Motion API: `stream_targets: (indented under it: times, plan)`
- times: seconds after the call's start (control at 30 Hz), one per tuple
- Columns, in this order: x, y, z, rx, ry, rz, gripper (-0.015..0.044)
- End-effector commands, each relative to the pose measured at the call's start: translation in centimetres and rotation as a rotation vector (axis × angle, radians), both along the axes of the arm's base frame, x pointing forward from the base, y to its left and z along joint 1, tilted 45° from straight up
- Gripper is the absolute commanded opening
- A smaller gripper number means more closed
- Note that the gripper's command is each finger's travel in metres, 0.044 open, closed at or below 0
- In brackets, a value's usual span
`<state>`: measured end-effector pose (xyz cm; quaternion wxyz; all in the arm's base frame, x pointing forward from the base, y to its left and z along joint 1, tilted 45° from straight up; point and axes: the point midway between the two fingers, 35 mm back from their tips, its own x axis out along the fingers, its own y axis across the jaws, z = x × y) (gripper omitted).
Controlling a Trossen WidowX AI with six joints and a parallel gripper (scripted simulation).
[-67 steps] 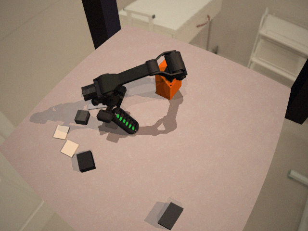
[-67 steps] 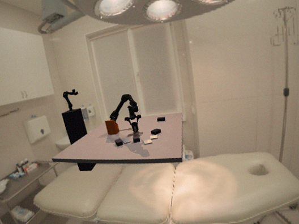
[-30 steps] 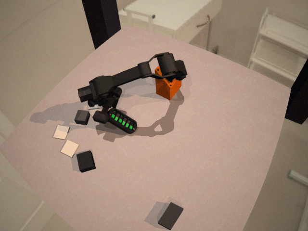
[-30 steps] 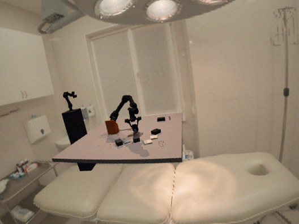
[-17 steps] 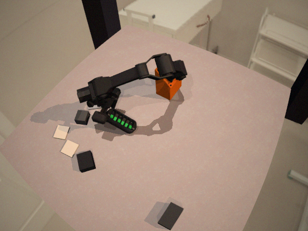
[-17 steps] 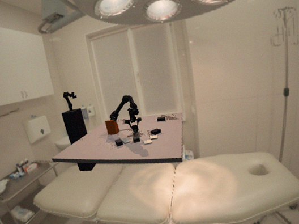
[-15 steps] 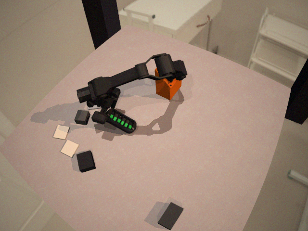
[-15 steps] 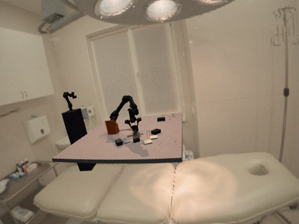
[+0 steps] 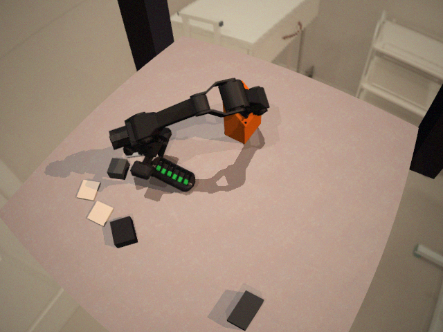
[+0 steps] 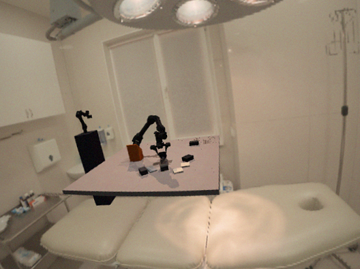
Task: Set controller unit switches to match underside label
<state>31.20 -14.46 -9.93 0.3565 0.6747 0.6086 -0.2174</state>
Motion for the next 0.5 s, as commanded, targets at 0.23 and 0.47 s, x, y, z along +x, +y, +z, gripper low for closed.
stream_targets:
  times: [0.23, 0.47]
  plan:
    - [0.2, 0.6, -0.9, 0.013, 0.007, 0.007, 0.0338]
    - [0.3, 0.7, -1.4, 0.013, 0.006, 0.007, 0.0338]
